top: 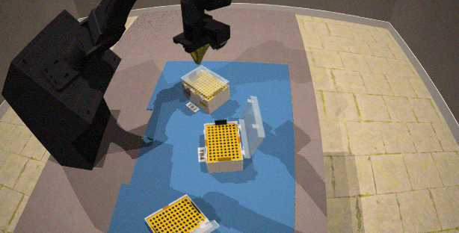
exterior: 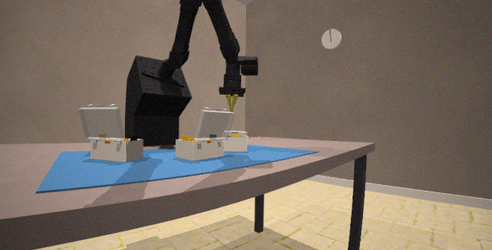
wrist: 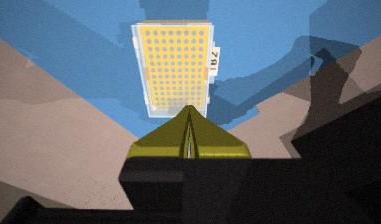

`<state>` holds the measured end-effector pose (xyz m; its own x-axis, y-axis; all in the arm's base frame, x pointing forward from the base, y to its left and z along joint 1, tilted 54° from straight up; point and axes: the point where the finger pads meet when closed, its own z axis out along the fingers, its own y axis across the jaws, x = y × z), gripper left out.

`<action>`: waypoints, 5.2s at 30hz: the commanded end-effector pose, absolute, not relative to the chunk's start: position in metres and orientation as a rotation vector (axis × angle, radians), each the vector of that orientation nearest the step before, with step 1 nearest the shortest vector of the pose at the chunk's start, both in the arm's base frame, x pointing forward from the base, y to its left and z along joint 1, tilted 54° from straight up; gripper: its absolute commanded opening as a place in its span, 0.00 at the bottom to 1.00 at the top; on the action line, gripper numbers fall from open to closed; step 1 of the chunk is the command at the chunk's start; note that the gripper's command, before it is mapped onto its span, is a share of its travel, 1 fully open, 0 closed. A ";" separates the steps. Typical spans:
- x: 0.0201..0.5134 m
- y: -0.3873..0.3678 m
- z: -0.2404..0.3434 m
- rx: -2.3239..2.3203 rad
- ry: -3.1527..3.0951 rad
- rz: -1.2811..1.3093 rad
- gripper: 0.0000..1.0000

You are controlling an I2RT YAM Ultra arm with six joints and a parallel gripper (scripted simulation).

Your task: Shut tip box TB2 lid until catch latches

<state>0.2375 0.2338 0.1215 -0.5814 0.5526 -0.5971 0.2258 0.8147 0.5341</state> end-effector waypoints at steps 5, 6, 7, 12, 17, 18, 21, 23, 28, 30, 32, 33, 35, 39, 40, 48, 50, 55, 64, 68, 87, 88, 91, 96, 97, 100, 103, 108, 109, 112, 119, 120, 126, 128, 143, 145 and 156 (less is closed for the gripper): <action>0.247 0.234 0.113 0.555 2.181 0.551 0.00; 0.248 0.233 0.111 0.555 2.181 0.551 0.00; 0.249 0.232 0.109 0.555 2.181 0.551 0.00; 0.253 0.229 0.102 0.555 2.181 0.551 0.00; 0.257 0.227 0.096 0.555 2.181 0.551 0.00; 0.257 0.227 0.096 0.555 2.181 0.551 0.00; 0.257 0.227 0.096 0.555 2.181 0.551 0.00; 0.257 0.227 0.096 0.555 2.181 0.551 0.00; 0.257 0.227 0.096 0.555 2.181 0.551 0.00; 0.257 0.227 0.096 0.555 2.181 0.551 0.00; 0.257 0.227 0.096 0.555 2.181 0.551 0.00; 0.258 0.227 0.095 0.555 2.181 0.551 0.00; 0.261 0.228 0.093 0.555 2.181 0.551 0.00; 0.266 0.229 0.089 0.555 2.181 0.551 0.00; 0.267 0.230 0.089 0.555 2.181 0.551 0.00; 0.275 0.232 0.083 0.555 2.181 0.551 0.00; 0.278 0.232 0.081 0.554 2.180 0.551 0.00; 0.280 0.233 0.079 0.554 2.180 0.551 0.00; 0.280 0.233 0.079 0.554 2.180 0.551 0.00; 0.281 0.233 0.078 0.554 2.180 0.551 0.00; 0.286 0.234 0.075 0.554 2.180 0.550 0.00; 0.286 0.234 0.075 0.554 2.180 0.550 0.00; 0.287 0.234 0.074 0.554 2.180 0.550 0.00; 0.287 0.235 0.073 0.554 2.180 0.550 0.00; 0.288 0.235 0.073 0.554 2.180 0.550 0.00; 0.289 0.235 0.073 0.554 2.180 0.550 0.00; 0.289 0.235 0.072 0.554 2.180 0.550 0.00; 0.291 0.235 0.071 0.554 2.180 0.550 0.00; 0.291 0.235 0.071 0.554 2.180 0.550 0.00; 0.291 0.236 0.071 0.554 2.180 0.550 0.00; 0.293 0.236 0.069 0.554 2.180 0.550 0.00; 0.293 0.236 0.069 0.554 2.180 0.550 0.00; 0.295 0.236 0.068 0.554 2.180 0.550 0.00; 0.295 0.237 0.068 0.554 2.180 0.550 0.00; 0.298 0.237 0.066 0.554 2.180 0.550 0.00; 0.298 0.237 0.066 0.554 2.180 0.550 0.00; 0.298 0.237 0.066 0.554 2.180 0.550 0.00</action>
<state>0.2890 0.2335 0.0702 -0.5855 0.5383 -0.6061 0.2042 0.8215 0.5324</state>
